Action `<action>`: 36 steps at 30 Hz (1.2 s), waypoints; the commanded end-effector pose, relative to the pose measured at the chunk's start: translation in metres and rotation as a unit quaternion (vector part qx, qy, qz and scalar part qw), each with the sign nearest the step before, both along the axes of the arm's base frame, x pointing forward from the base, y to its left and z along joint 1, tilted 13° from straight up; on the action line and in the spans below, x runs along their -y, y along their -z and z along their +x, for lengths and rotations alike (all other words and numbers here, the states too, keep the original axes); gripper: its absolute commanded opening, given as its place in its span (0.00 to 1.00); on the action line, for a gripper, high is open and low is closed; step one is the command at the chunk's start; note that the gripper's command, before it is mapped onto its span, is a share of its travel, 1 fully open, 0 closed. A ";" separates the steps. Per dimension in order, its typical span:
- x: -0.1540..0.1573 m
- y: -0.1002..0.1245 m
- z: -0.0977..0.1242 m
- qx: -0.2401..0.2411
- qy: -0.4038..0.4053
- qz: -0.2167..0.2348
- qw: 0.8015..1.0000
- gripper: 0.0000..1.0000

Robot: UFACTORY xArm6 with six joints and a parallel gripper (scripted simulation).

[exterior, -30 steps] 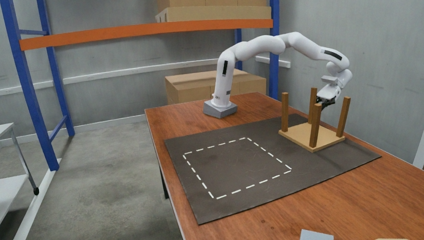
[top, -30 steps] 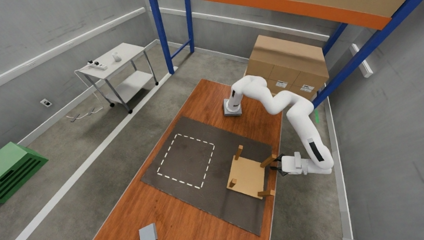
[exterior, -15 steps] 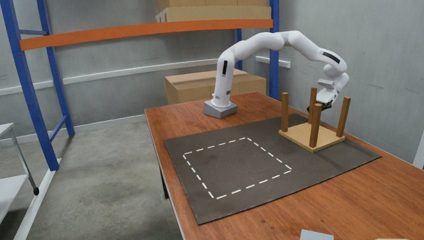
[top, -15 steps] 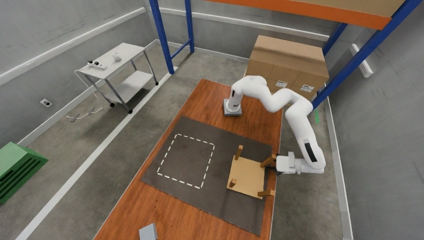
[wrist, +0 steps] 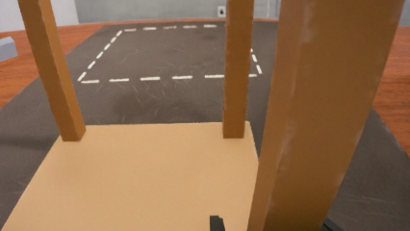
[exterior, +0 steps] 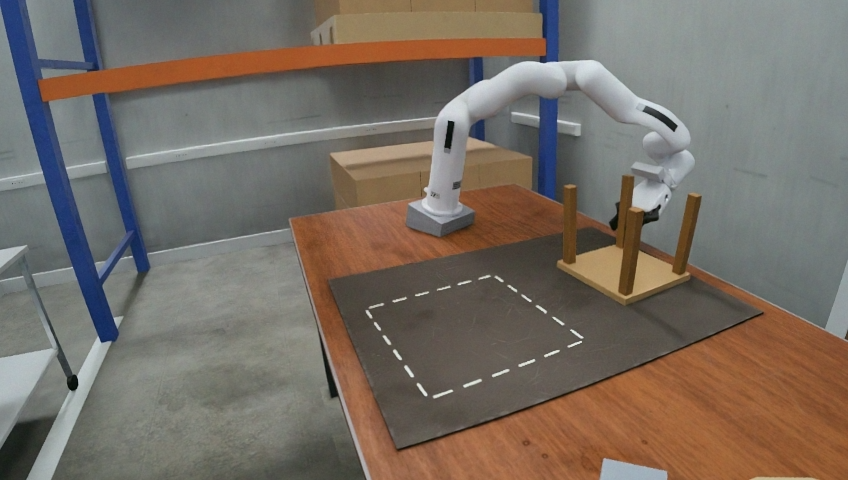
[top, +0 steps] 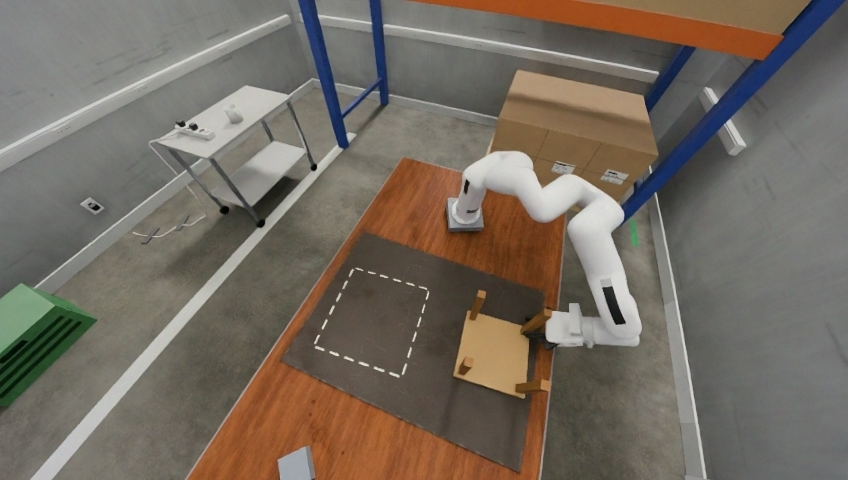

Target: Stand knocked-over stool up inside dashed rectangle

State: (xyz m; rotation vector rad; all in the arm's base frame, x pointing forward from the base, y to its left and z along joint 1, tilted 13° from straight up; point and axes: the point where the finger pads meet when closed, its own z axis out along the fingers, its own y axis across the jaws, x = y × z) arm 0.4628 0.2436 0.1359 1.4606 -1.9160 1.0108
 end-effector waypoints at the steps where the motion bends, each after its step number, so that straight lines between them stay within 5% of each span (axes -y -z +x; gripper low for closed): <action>1: 0.000 -0.002 0.001 0.002 0.000 0.002 1.000 0.28; 36: 0.000 -0.002 0.001 0.002 0.000 0.002 1.000 0.25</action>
